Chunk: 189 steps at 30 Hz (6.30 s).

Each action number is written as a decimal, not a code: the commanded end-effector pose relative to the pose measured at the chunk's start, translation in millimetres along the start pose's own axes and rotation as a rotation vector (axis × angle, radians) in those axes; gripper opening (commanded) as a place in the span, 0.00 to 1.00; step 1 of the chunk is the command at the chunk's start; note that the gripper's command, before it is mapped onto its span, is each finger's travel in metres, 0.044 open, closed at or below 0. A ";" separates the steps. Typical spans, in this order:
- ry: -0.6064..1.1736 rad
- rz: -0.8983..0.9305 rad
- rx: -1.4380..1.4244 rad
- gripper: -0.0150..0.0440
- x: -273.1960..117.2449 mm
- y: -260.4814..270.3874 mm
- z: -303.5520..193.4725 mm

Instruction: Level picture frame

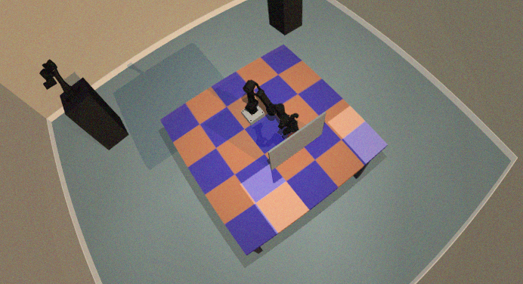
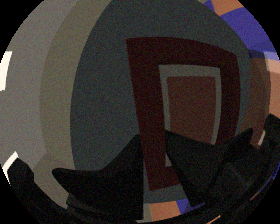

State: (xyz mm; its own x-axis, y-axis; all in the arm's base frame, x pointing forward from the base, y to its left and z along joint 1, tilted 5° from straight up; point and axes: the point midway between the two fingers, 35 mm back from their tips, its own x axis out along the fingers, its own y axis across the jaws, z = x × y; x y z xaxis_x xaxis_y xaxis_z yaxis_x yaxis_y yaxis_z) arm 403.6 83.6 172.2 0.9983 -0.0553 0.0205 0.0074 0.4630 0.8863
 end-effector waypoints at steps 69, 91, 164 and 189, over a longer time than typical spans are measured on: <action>0.000 0.001 0.005 0.25 0.1 -5.3 4.2; 0.001 0.001 0.141 0.25 0.1 -3.3 4.7; 0.004 0.002 0.286 0.69 -31.4 2.6 3.9; 0.009 -0.006 0.010 0.69 -188.7 32.0 6.6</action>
State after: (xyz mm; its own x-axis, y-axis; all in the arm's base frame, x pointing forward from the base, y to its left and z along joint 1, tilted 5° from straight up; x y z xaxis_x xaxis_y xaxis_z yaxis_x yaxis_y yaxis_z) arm 237.3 107.0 199.0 0.9988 -0.0446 0.0190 0.0021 0.4312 0.9023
